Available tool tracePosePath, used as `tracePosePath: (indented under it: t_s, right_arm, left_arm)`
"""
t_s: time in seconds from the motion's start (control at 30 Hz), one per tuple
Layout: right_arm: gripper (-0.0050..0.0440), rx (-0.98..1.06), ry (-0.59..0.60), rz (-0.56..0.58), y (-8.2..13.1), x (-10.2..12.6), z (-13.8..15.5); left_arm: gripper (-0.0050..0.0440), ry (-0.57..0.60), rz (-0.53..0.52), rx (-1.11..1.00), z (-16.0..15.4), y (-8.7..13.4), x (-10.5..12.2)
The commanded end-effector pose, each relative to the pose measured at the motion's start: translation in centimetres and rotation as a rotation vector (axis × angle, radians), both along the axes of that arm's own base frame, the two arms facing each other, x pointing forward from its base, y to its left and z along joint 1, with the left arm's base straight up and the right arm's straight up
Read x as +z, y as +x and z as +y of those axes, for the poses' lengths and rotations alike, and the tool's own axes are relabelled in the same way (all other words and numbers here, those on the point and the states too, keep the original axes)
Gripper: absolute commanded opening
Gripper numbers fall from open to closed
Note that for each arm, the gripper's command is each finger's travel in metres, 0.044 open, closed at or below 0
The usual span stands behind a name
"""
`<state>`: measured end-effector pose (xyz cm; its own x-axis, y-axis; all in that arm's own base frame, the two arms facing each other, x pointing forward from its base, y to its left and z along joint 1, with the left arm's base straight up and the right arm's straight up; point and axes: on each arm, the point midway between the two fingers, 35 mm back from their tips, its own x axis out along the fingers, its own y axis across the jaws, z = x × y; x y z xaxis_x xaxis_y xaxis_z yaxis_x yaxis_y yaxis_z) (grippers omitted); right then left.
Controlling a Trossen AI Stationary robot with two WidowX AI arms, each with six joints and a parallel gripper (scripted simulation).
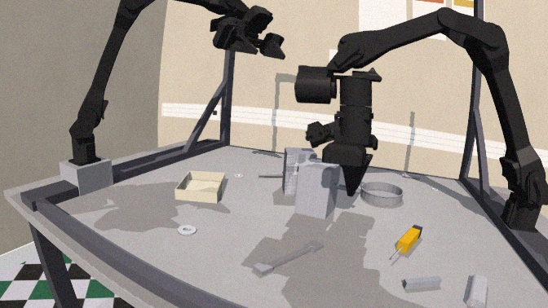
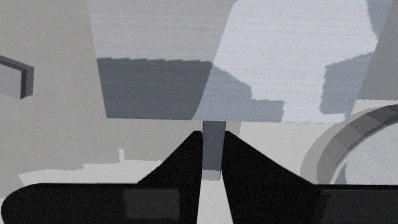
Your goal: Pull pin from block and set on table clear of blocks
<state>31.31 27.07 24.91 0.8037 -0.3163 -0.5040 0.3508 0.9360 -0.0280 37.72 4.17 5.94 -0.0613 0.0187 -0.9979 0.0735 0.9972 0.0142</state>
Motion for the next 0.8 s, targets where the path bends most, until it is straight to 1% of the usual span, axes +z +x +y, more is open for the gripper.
tracePosePath:
  t_s: [0.0, 0.3, 0.77]
  right_arm:
    - [0.0400, 0.017, 0.049, -0.003, 0.4, 1.5, -1.3]
    - [0.0400, 0.046, 0.060, 0.030, 1.4, 0.9, -2.6]
    - [0.0400, 0.050, 0.065, 0.027, 1.5, 1.1, -2.6]
  left_arm:
    - [0.0006, 0.007, -0.031, -0.002, 0.2, -0.4, 1.0]
    - [0.0006, 0.008, -0.030, -0.002, 0.4, -2.4, 0.7]
    - [0.0006, 0.008, -0.026, -0.002, 0.6, -5.1, 0.7]
